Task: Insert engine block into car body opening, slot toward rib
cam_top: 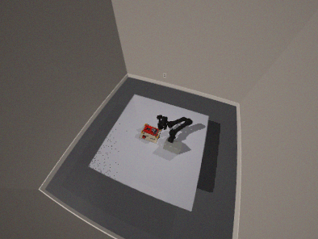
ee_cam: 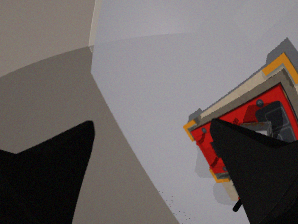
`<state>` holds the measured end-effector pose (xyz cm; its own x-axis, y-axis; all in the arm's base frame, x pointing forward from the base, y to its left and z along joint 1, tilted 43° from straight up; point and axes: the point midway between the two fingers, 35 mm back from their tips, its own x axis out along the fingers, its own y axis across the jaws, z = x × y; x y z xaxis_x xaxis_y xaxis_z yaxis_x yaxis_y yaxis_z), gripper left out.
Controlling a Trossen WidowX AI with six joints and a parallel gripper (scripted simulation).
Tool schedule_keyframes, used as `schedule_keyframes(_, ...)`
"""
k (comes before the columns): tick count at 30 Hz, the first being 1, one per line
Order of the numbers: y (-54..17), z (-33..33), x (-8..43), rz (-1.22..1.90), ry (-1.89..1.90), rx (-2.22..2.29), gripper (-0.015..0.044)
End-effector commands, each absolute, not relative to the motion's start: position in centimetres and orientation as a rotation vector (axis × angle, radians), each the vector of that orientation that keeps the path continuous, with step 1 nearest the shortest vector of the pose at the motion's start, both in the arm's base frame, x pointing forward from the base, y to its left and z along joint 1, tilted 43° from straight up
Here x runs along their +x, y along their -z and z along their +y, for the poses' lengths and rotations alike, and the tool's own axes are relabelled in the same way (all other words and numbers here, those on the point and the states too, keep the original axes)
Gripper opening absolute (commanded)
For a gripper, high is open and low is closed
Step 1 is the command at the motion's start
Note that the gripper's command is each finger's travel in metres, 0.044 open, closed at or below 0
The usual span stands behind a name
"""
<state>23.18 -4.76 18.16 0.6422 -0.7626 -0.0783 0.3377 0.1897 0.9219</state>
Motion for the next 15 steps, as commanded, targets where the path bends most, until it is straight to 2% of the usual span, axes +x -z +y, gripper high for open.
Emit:
schedule_keyframes(1, -18.2, -4.8, 23.2, -0.449, 0.81, 1.135, 0.0426)
schedule_keyframes(2, -18.2, -4.7, 23.2, -0.445, 0.811, 1.13, 0.044)
schedule_keyframes(15, -17.2, -3.8, 25.9, -0.153, 0.872, 0.817, 0.044)
